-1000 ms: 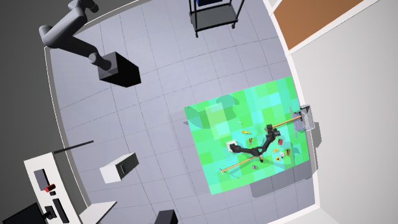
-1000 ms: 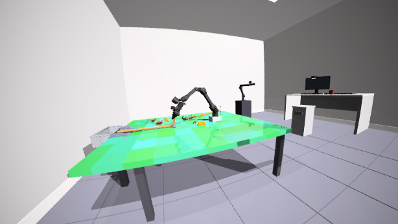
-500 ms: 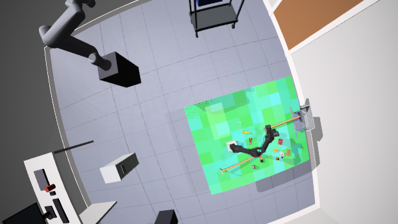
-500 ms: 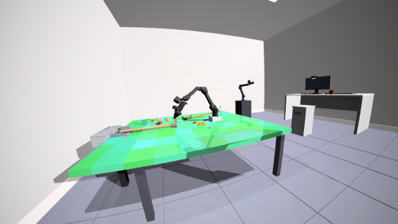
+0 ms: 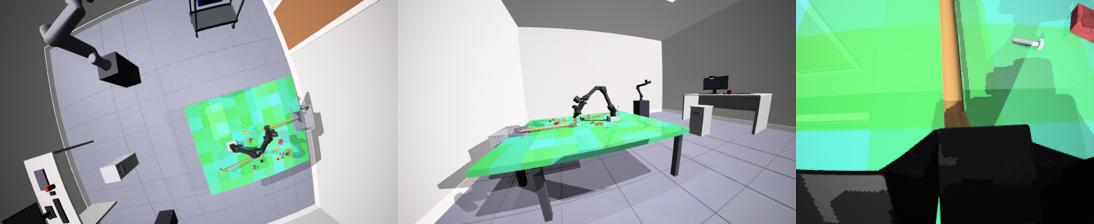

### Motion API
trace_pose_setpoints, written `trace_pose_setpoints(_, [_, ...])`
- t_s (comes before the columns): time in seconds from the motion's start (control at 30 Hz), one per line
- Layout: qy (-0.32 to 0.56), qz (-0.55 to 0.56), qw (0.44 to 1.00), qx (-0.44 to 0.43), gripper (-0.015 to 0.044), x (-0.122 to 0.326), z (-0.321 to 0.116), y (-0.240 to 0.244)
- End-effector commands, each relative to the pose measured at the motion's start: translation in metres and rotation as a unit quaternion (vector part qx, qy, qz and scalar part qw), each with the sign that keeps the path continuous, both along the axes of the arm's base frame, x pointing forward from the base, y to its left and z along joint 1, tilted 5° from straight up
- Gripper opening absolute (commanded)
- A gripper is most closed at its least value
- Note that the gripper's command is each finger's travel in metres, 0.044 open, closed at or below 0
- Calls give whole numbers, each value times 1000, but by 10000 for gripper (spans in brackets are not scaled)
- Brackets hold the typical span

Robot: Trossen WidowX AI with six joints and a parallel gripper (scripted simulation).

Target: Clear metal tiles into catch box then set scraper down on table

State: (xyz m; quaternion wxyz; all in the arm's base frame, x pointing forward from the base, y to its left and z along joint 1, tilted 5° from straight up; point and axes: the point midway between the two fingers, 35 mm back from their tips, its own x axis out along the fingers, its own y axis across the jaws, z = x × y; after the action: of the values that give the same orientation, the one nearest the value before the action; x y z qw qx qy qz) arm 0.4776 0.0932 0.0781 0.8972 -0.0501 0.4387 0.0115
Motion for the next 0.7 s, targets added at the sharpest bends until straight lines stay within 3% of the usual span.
trace_pose_setpoints(0.0, [-9, 0, 1000, 2, 0, -4, 7, 1])
trace_pose_setpoints(0.67, [-10, 0, 1000, 2, 0, -30, 8, 1])
